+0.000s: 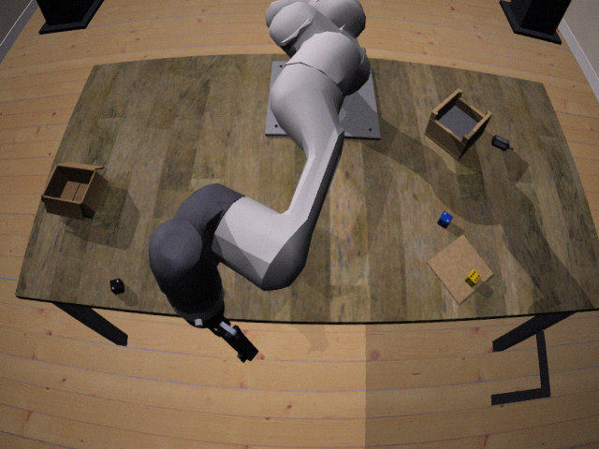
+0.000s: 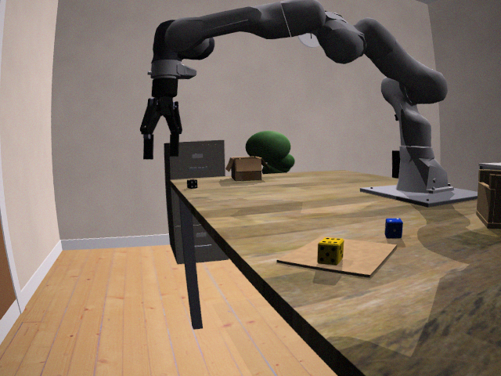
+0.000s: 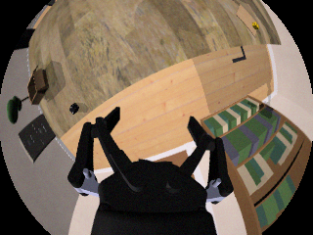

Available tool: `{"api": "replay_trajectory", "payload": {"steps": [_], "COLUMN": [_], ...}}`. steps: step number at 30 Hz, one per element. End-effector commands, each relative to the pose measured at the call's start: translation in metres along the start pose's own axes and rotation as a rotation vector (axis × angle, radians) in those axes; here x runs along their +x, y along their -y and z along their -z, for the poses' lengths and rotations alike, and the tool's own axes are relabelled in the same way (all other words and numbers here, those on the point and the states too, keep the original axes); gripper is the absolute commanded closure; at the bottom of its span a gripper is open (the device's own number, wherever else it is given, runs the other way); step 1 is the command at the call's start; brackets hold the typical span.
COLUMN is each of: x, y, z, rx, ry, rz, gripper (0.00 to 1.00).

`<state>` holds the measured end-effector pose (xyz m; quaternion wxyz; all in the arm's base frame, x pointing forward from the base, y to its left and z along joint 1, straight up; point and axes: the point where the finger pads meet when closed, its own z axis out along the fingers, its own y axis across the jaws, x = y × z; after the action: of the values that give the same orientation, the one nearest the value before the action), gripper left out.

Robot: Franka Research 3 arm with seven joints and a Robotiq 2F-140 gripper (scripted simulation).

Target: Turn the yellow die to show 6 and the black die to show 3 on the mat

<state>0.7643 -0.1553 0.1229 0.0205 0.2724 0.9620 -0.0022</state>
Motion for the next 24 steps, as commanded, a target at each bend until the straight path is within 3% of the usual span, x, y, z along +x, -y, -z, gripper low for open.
{"api": "replay_trajectory", "payload": {"steps": [1, 3, 4, 7, 10, 12, 13, 14, 15, 17, 18, 21, 24], "x": [-0.018, -0.024, -0.032, -0.043, -0.043, -0.053, -0.053, -0.055, -0.055, -0.057, -0.057, -0.056, -0.056], "y": [0.049, 0.066, 0.093, 0.138, 0.141, 0.203, 0.204, 0.227, 0.23, 0.271, 0.271, 0.305, 0.314], "z": [-0.002, -0.003, -0.004, -0.006, -0.006, -0.009, -0.009, -0.01, -0.01, -0.012, -0.012, -0.014, -0.014], "rx": [0.004, 0.005, 0.007, 0.011, 0.011, 0.016, 0.016, 0.018, 0.018, 0.021, 0.021, 0.024, 0.025], "ry": [-0.028, -0.028, -0.028, -0.03, -0.03, -0.032, -0.032, -0.034, -0.034, -0.037, -0.037, -0.039, -0.04], "rz": [-0.171, -0.206, -0.258, -0.344, -0.348, -0.465, -0.466, -0.51, -0.514, -0.589, -0.59, -0.653, -0.669], "gripper": [0.0, 0.0, 0.0, 0.0, 0.0, 0.0, 0.0, 0.0, 0.0, 0.0, 0.0, 0.0, 0.0]}}
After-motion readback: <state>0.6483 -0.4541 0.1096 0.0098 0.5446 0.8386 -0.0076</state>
